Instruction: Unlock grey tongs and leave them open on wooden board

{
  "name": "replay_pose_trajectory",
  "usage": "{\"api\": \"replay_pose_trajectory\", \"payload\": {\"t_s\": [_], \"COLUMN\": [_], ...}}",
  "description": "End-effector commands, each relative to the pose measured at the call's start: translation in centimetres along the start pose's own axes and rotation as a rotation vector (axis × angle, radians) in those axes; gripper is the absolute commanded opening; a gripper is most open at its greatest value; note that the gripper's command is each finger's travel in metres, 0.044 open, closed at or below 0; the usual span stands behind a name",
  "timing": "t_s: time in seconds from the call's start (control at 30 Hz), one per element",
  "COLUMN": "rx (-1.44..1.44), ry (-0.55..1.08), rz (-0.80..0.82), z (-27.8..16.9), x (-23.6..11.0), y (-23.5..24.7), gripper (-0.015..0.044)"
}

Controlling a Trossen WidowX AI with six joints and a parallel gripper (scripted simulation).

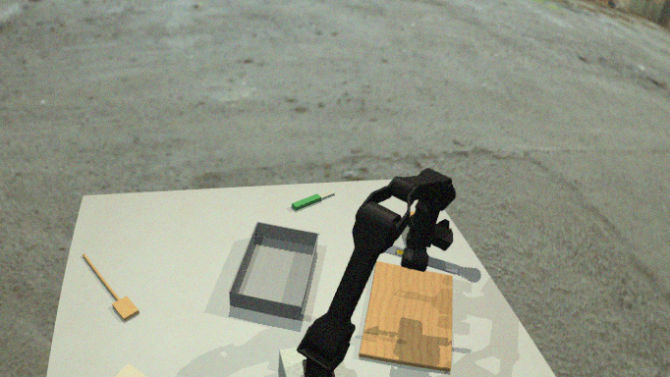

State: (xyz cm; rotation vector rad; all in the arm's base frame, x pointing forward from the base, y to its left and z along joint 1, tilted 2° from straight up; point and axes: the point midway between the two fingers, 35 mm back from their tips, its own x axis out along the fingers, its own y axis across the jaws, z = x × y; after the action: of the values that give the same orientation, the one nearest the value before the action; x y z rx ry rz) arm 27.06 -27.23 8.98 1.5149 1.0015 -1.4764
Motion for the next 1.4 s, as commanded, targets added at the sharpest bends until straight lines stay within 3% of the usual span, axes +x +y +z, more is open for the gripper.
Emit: {"api": "replay_pose_trajectory", "payload": {"t_s": [0.0,1.17,1.37], "rx": [0.132,1.458,1.514], "ry": [-0.006,-0.011,-0.011], "rz": [-0.003,0.001,0.001], "z": [0.5,4.1,4.2], "x": [0.0,0.0,0.0], "y": [-0.2,-2.1,-2.1], "gripper": [-0.015,-0.015,-0.015]}}
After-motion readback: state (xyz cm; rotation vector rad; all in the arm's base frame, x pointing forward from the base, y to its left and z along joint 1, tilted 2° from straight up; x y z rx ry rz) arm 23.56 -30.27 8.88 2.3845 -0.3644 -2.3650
